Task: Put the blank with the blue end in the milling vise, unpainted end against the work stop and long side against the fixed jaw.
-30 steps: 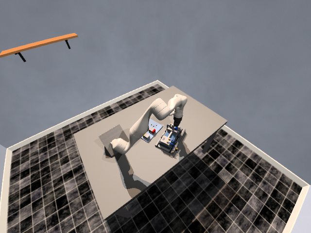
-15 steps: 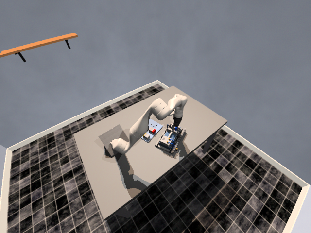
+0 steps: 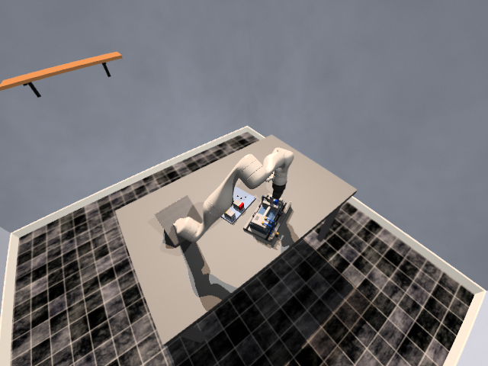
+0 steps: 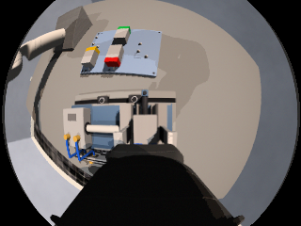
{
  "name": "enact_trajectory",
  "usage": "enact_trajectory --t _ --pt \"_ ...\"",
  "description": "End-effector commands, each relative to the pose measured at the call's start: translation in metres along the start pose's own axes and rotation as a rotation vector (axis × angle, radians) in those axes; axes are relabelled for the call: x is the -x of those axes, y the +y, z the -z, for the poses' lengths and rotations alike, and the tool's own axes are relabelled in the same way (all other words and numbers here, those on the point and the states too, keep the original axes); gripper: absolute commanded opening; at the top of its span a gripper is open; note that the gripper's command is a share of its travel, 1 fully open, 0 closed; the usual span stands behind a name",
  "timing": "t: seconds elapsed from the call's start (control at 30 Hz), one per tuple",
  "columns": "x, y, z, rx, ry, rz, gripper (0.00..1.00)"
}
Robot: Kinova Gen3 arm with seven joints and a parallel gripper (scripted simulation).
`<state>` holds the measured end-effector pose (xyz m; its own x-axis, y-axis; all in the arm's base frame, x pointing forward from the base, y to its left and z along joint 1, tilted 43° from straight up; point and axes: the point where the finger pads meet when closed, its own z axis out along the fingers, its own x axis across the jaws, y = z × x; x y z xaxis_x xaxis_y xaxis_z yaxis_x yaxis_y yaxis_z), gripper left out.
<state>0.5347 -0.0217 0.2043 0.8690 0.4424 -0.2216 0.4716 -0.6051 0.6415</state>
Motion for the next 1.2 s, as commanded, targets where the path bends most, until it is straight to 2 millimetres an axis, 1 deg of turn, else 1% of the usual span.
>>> enact_trajectory --t 0.0,1.17 --pt "-0.0007 0.0000 0.0015 0.000 0.002 0.000 1.00" --pt "-0.0004 0.0000 0.0071 0.000 0.001 0.000 1.00"
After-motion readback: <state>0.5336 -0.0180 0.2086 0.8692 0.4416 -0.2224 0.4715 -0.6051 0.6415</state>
